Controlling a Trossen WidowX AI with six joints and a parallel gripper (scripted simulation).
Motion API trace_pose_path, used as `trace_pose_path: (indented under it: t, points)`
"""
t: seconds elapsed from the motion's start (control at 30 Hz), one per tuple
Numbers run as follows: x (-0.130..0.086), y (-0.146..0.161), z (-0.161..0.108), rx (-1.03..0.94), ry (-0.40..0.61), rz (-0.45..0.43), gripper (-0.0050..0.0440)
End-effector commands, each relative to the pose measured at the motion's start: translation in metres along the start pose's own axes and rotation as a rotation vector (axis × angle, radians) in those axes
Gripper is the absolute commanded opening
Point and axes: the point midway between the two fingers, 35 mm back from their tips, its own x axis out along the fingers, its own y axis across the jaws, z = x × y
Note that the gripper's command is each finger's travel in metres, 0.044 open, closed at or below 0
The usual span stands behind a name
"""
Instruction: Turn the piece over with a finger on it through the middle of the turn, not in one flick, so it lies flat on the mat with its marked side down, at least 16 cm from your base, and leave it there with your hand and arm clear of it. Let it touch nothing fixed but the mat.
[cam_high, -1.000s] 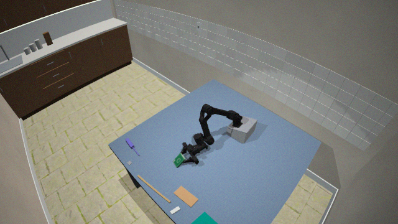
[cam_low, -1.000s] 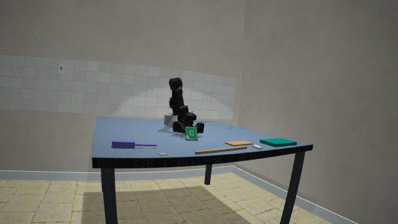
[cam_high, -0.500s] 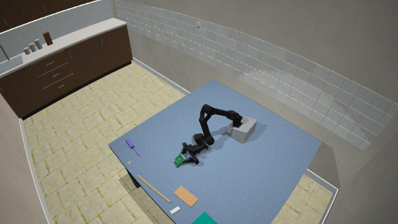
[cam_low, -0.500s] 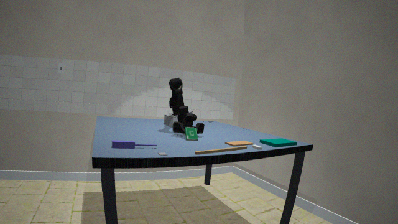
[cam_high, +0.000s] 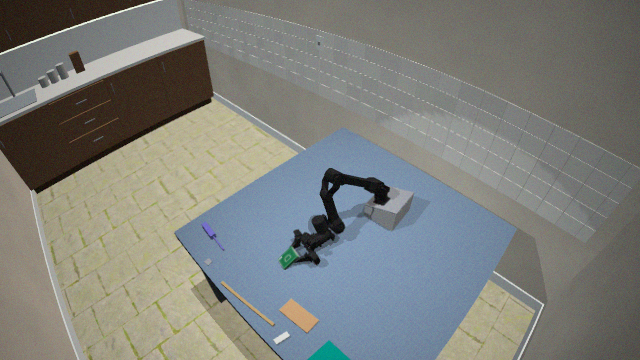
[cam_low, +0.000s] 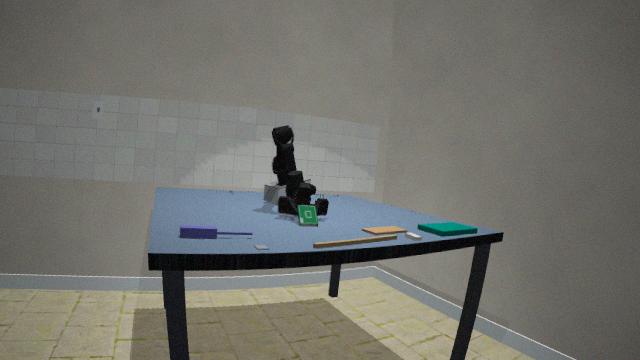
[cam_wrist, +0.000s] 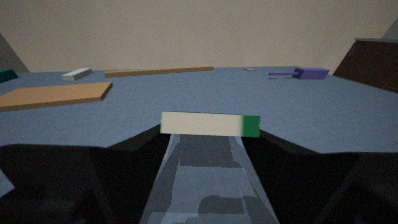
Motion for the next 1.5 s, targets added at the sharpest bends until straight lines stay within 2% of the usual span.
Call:
trace_pose_path:
  t: [0.0, 1.2, 1.47]
  points:
    - [0.000, 0.000, -0.006, -0.001, 0.015, -0.003, 0.0000]
    - [0.003, 0.004, -0.014, 0.005, 0.012, -0.057, 0.0000]
    - [0.003, 0.005, -0.022, 0.026, 0.015, -0.112, 0.0000]
